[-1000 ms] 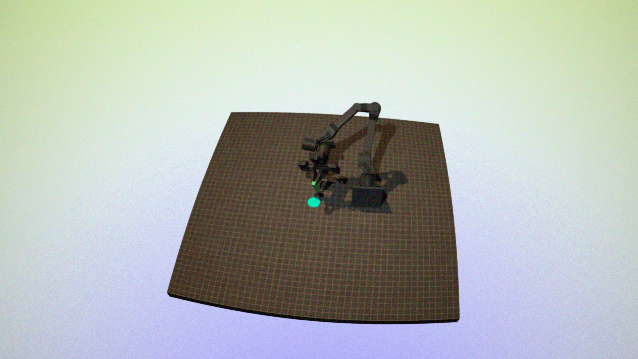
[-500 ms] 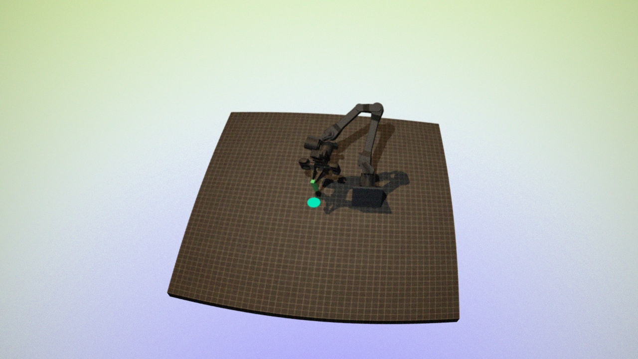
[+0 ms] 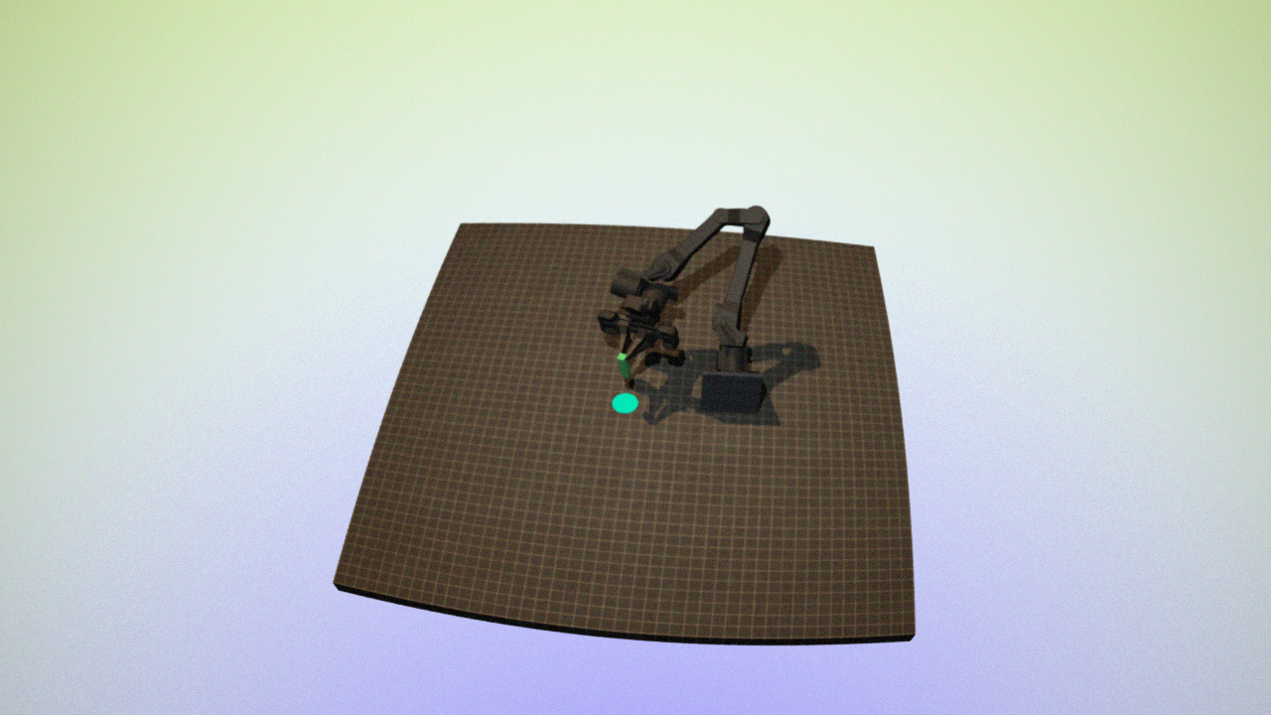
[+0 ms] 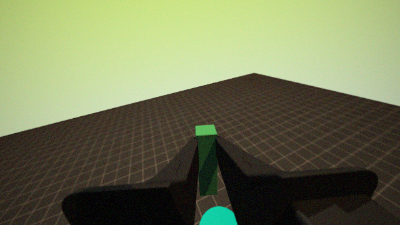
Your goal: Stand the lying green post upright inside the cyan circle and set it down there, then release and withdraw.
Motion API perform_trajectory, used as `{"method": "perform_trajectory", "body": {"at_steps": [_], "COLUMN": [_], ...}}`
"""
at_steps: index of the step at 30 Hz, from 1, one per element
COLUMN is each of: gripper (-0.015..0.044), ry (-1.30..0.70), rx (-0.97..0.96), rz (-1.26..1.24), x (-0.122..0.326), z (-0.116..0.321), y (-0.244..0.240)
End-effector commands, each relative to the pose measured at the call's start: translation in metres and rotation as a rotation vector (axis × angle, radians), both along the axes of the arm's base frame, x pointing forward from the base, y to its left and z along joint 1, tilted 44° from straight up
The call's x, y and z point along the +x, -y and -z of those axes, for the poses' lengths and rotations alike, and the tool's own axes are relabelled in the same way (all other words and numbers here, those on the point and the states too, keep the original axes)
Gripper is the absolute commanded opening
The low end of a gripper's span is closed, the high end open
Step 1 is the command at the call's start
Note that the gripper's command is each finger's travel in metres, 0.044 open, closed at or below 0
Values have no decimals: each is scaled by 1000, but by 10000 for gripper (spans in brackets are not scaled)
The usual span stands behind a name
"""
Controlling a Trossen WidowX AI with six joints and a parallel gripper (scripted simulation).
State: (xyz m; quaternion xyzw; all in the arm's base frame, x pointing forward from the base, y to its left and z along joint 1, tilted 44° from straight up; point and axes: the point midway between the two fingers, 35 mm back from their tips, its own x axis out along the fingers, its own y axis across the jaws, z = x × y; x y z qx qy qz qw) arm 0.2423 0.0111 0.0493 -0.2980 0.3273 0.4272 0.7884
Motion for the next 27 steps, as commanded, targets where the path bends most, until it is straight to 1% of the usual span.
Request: {"method": "perform_trajectory", "body": {"at_steps": [1, 13, 27], "gripper": [23, 23, 23], "ry": [36, 126, 128], "rx": [14, 29, 29], "rz": [-12, -31, -31], "x": [-2, -3, -3], "z": [-1, -7, -7], "y": [-1, 1, 1]}}
